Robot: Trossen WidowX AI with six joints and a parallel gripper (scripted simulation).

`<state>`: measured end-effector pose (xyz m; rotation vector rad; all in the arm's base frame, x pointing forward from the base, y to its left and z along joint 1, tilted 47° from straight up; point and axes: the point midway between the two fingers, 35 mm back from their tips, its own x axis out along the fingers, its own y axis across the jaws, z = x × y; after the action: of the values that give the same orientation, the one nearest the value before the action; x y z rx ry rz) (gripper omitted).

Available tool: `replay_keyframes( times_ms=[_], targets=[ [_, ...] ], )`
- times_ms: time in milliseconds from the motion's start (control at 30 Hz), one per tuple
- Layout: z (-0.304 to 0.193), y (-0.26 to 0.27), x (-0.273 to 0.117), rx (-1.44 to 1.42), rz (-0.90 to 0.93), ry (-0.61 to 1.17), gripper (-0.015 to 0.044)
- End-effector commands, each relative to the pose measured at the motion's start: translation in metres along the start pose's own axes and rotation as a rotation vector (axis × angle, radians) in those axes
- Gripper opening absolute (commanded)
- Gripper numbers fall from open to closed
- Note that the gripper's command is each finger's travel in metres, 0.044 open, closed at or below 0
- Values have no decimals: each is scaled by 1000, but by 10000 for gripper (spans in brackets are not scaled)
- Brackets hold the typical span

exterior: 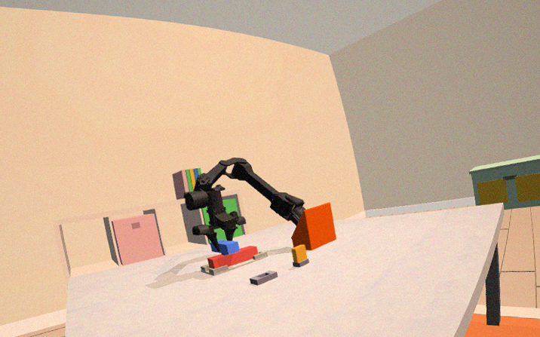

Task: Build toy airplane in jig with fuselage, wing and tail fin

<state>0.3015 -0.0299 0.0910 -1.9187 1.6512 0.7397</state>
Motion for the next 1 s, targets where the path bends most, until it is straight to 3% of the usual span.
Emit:
replay_keyframes(
  times_ms=[0,233,533,767,967],
  targets=[
    [0,0,0,2,0,0,266],
    [0,0,0,2,0,0,440],
    [0,-1,-2,1,0,-1,440],
    [1,0,-83,-4,-1,0,440],
    [2,-1,-86,-4,-1,1,440]
  ],
)
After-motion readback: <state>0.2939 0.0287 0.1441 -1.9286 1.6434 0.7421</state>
